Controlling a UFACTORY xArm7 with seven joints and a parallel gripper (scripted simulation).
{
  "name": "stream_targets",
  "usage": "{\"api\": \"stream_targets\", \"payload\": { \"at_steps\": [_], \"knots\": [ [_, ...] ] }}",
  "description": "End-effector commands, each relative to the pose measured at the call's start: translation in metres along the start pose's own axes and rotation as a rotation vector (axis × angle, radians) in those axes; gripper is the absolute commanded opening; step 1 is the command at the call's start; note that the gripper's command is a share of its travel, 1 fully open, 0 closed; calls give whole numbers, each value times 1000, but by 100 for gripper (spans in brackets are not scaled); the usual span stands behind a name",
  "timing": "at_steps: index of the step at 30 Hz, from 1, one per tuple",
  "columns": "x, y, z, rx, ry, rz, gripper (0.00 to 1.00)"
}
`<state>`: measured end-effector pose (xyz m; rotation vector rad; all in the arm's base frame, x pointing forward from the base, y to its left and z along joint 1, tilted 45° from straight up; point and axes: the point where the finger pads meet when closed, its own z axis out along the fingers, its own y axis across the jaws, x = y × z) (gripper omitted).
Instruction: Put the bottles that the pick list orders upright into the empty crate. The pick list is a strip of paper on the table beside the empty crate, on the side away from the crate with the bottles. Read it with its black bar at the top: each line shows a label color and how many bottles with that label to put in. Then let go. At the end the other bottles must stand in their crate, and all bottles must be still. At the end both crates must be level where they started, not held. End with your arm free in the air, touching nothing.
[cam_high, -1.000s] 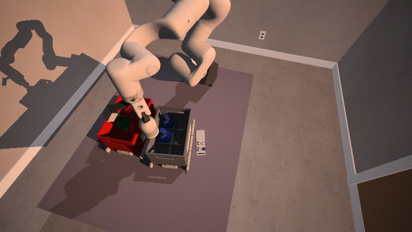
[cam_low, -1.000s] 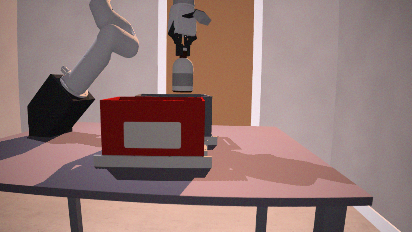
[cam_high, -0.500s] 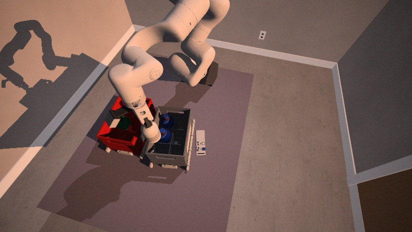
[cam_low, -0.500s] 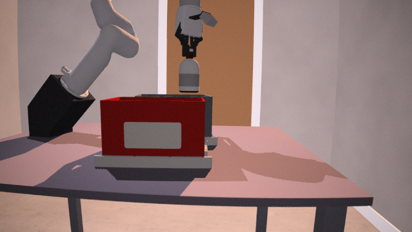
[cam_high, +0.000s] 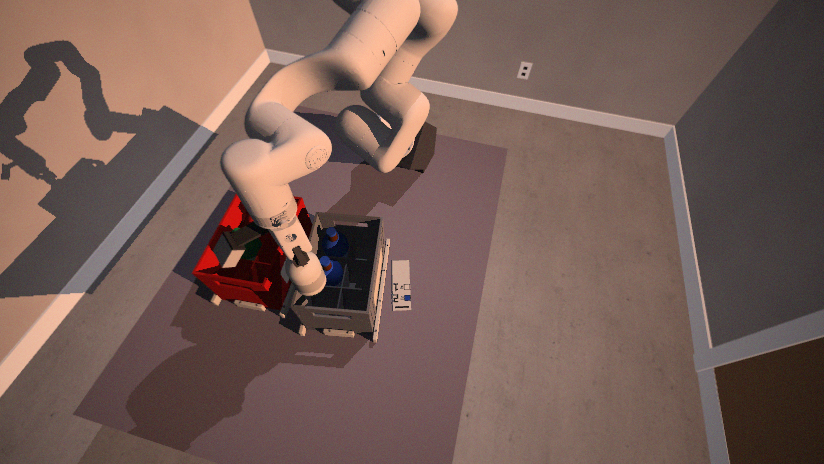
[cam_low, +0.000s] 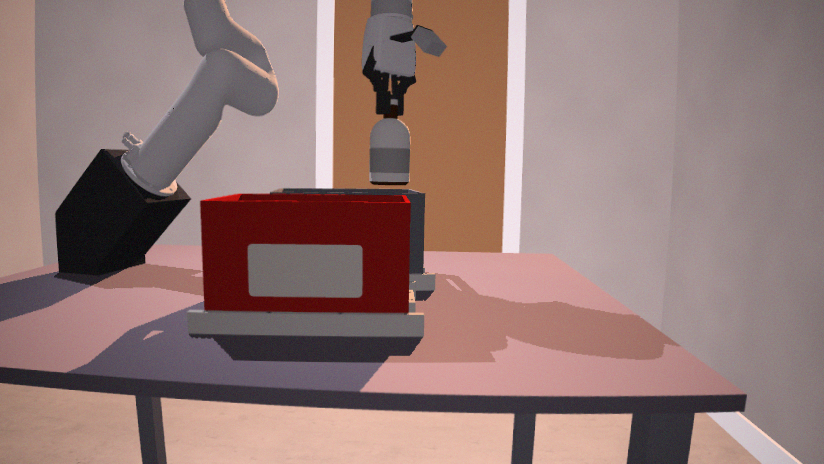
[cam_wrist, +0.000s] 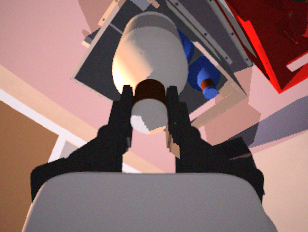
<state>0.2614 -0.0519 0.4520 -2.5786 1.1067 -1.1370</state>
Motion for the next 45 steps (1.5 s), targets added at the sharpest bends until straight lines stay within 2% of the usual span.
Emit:
{"api": "stream_targets", "payload": {
  "at_steps": [1,7,45],
  "knots": [
    [2,-7,-2,2,4,0,0],
    [3,-19,-2,2,4,0,0],
    [1,-17,-2,2,4,0,0]
  ]
}}
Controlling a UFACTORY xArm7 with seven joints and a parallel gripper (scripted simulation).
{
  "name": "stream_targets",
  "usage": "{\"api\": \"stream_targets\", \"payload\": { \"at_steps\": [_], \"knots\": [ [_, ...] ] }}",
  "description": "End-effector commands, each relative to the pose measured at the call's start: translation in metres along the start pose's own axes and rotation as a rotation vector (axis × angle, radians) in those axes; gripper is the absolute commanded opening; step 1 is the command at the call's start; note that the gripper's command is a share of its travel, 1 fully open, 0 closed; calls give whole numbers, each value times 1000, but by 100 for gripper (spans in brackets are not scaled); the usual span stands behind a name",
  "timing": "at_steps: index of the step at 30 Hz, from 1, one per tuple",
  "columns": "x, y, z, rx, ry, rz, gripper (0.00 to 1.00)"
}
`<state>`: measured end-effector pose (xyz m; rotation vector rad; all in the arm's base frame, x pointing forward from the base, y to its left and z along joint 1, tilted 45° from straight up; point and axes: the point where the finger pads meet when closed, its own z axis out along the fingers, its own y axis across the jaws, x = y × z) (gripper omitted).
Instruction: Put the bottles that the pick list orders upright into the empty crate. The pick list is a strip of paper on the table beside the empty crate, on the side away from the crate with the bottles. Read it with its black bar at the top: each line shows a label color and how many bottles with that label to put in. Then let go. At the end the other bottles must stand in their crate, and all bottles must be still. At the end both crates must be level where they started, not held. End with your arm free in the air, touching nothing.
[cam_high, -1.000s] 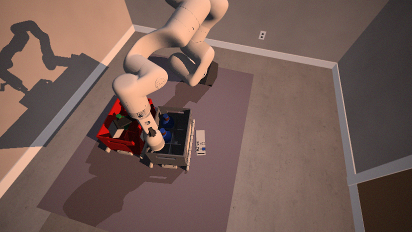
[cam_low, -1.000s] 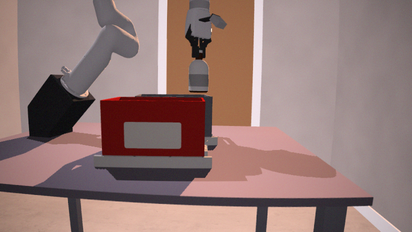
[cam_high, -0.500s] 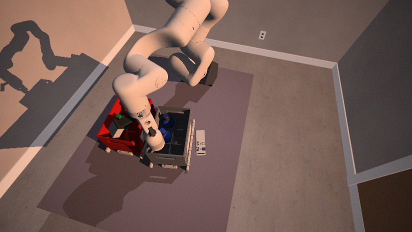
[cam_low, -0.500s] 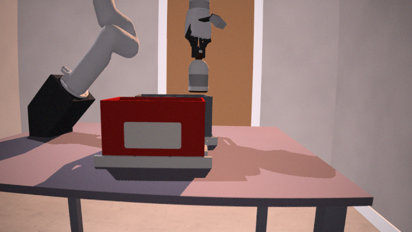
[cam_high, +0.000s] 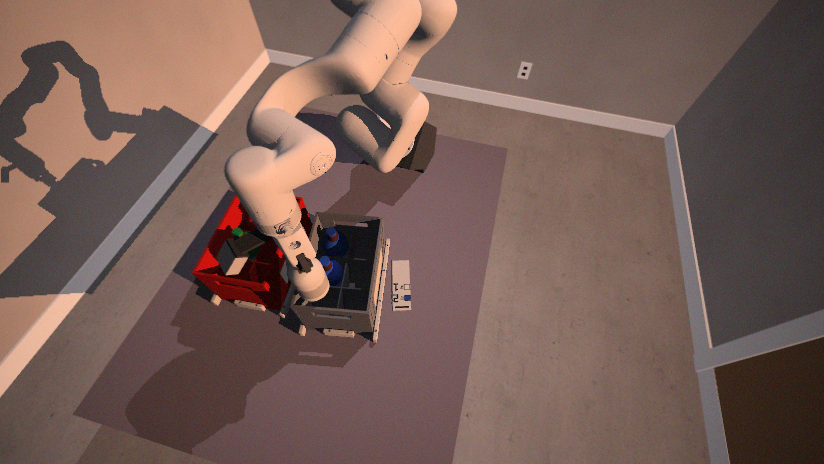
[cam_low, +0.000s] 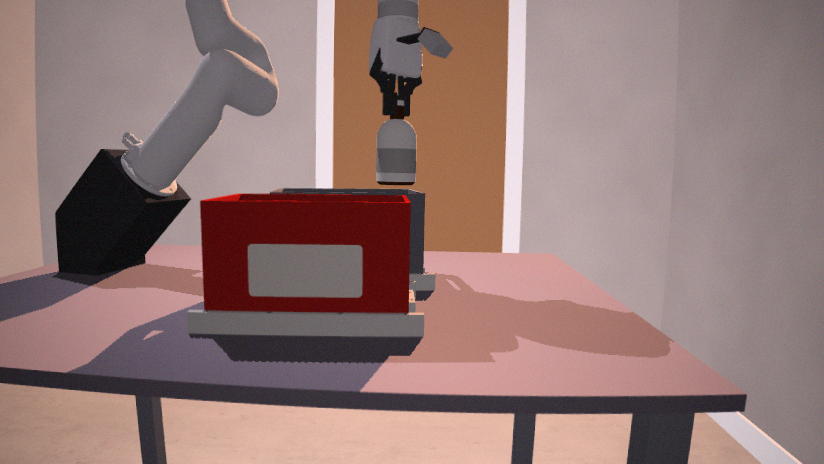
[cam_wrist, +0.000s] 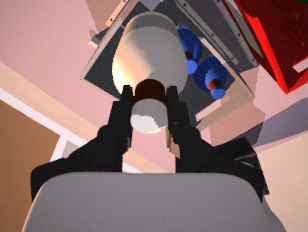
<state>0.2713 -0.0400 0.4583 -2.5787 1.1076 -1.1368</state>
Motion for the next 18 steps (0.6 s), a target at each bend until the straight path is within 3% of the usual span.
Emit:
{"api": "stream_targets", "payload": {
  "at_steps": [1,18],
  "knots": [
    [1,-1,-2,2,4,0,0],
    [1,0,2,2,4,0,0]
  ]
}}
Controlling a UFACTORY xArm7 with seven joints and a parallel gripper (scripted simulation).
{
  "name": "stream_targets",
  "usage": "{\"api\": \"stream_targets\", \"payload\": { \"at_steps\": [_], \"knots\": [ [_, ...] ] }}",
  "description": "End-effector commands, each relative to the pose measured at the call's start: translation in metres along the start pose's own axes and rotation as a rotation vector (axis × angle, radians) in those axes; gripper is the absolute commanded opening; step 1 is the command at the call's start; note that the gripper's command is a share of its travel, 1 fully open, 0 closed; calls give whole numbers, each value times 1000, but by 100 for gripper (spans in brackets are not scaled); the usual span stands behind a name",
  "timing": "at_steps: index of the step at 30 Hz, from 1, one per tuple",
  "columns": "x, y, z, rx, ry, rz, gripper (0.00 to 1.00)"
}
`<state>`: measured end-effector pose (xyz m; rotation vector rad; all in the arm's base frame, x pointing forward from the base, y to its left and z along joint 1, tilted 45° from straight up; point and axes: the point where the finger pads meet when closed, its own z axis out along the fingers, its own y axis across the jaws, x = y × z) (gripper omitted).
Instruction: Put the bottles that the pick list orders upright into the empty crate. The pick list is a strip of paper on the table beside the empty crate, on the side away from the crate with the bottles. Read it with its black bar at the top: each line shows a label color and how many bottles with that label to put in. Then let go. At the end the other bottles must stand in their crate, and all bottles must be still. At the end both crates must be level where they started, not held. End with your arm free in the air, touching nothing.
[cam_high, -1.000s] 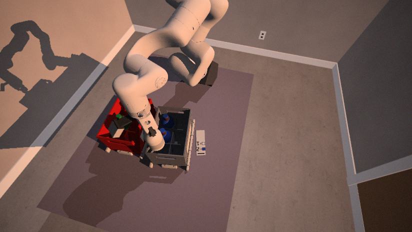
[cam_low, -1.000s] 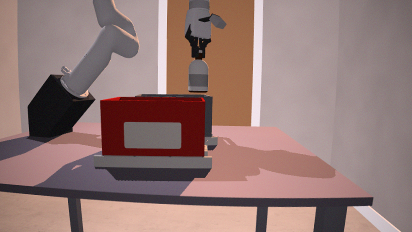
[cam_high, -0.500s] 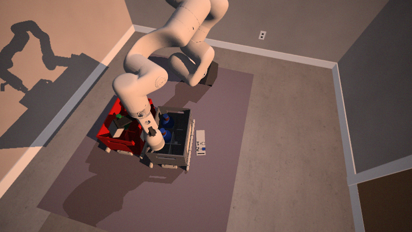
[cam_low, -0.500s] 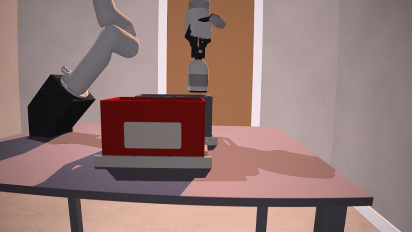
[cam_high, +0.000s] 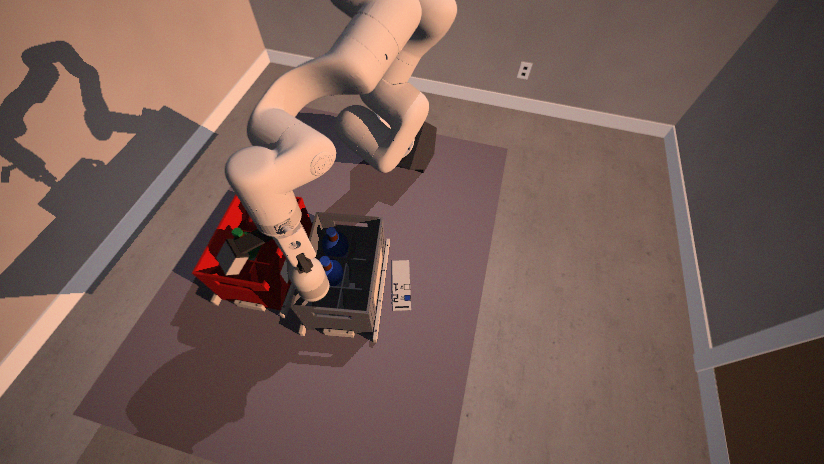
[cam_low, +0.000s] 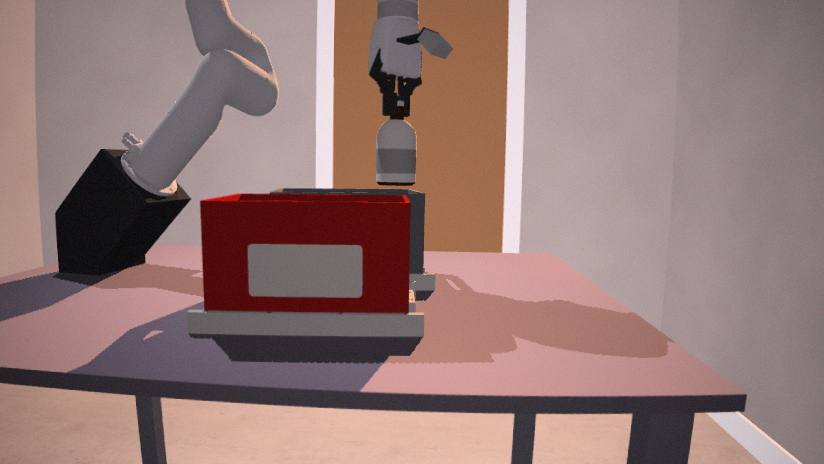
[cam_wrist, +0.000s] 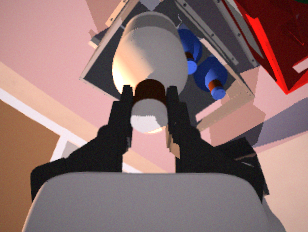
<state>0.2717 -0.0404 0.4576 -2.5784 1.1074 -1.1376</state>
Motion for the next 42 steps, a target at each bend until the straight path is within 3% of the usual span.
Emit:
{"api": "stream_targets", "payload": {
  "at_steps": [1,42],
  "knots": [
    [1,-1,3,2,3,0,0],
    [1,-1,38,2,3,0,0]
  ]
}}
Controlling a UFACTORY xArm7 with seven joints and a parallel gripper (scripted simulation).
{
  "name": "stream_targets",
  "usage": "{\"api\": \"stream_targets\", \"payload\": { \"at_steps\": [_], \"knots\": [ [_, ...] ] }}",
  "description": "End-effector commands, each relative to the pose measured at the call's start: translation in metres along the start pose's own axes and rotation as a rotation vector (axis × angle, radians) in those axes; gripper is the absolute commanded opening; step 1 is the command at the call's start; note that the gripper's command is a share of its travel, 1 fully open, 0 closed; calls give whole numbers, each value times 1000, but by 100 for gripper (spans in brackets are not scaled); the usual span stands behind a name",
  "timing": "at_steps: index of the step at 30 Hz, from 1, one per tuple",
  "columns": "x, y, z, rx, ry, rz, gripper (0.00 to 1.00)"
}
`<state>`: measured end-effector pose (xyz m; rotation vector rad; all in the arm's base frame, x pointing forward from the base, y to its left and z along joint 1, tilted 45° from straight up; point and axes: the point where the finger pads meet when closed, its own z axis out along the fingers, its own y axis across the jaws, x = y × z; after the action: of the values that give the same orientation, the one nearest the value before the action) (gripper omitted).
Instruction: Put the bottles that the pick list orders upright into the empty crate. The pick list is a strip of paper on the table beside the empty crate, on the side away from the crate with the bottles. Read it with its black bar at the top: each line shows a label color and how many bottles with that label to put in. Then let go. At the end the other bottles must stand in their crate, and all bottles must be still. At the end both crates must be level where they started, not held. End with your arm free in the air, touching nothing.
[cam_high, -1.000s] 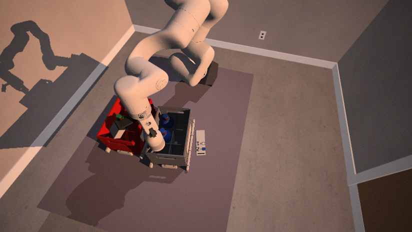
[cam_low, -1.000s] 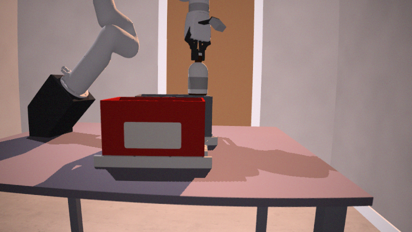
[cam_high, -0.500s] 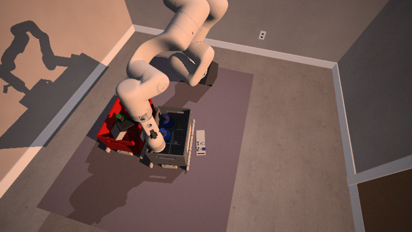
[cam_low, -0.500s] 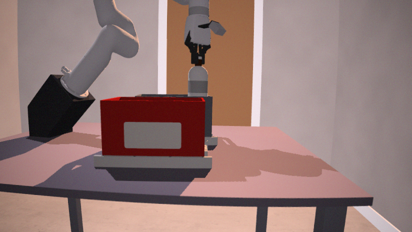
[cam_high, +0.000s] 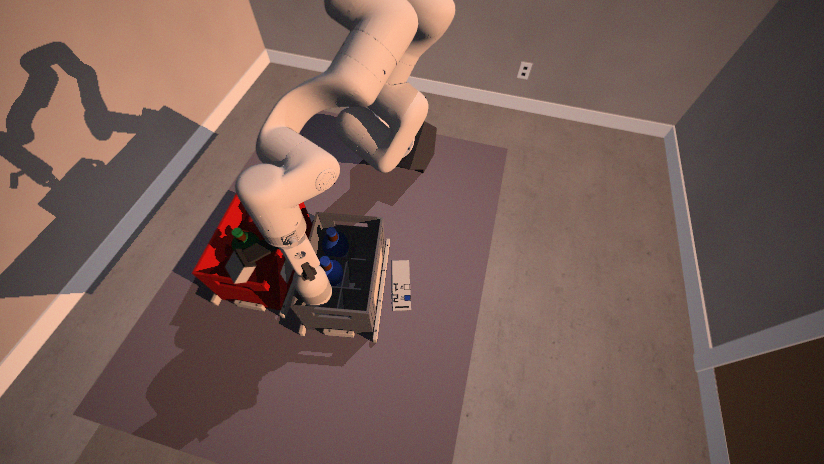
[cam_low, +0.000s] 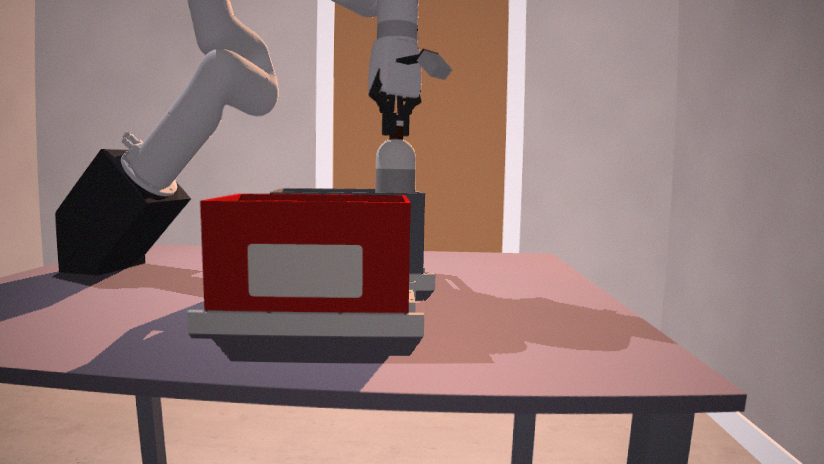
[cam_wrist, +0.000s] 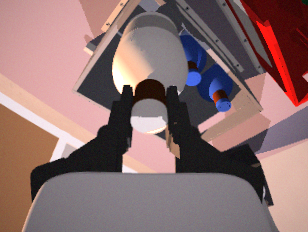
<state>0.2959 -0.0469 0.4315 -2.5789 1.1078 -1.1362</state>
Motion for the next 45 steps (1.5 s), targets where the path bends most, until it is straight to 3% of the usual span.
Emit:
{"api": "stream_targets", "payload": {
  "at_steps": [1,45],
  "knots": [
    [1,-1,2,3,4,-1,0],
    [1,-1,42,3,4,-1,0]
  ]
}}
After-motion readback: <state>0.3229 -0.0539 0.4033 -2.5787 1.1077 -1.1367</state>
